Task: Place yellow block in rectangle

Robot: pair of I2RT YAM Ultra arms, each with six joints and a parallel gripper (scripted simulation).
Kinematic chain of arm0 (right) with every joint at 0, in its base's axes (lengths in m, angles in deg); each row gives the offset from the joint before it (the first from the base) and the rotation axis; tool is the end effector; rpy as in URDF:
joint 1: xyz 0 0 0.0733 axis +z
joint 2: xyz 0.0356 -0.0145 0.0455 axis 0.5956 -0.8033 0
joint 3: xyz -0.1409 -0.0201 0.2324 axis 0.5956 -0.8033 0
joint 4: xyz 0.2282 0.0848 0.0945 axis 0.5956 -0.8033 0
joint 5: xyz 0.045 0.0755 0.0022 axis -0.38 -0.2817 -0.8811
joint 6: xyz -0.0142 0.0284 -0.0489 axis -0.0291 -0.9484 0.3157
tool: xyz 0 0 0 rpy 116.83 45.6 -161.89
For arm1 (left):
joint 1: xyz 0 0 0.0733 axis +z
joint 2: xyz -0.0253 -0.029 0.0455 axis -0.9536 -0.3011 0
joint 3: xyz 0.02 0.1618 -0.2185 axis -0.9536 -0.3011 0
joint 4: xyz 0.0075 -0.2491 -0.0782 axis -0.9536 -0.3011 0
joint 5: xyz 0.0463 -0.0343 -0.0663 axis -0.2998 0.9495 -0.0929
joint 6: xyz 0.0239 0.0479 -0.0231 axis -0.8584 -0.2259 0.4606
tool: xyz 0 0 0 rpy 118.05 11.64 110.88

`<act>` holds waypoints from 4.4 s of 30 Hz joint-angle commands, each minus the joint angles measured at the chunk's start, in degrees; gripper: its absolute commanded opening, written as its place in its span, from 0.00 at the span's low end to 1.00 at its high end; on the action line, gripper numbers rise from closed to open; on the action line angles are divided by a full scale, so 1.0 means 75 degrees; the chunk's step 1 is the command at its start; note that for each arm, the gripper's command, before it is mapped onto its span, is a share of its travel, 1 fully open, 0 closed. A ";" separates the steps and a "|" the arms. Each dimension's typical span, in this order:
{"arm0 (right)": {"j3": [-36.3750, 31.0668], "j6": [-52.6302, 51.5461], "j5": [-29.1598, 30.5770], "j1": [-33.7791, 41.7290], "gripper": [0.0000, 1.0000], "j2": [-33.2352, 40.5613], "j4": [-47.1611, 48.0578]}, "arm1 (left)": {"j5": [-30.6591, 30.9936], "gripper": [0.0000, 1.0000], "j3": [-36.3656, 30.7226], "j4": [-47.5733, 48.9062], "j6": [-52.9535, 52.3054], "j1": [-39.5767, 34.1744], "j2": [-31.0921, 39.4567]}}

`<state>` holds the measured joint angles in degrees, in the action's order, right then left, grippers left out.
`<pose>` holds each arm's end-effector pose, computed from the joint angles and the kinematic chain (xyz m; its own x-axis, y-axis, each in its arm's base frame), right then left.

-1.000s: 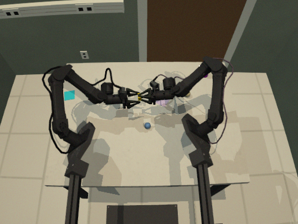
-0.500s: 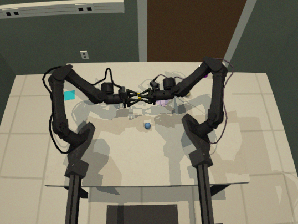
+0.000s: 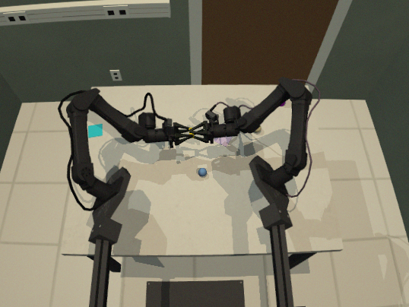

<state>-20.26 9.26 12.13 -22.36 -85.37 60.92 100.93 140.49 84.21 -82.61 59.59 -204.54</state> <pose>0.2845 0.0984 -0.0881 -0.9766 -0.1006 -0.1903 -0.1973 0.7718 0.6045 0.3107 -0.0970 -0.0871 0.2011 0.7313 -0.6517 0.9610 -0.0185 0.2759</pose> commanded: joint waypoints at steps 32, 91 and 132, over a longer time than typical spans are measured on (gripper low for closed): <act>-0.0663 0.1702 0.0500 -0.0125 0.46 0.2522 -0.2035 | -0.0445 0.27 -0.0171 -0.0723 -0.0269 -0.0049 0.0255; -0.5624 -0.2222 1.2417 1.3275 0.46 0.9534 -0.4777 | -1.1137 0.27 0.4257 -0.8987 -0.3156 0.2882 0.5108; -0.5559 -0.2508 1.2350 1.3506 0.46 0.9629 -0.5198 | -1.0765 0.27 0.3953 -0.7592 -0.3921 0.3515 0.4524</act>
<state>-62.64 -9.19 103.41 78.29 -14.07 22.74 18.79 171.31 25.76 -111.00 85.98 -169.75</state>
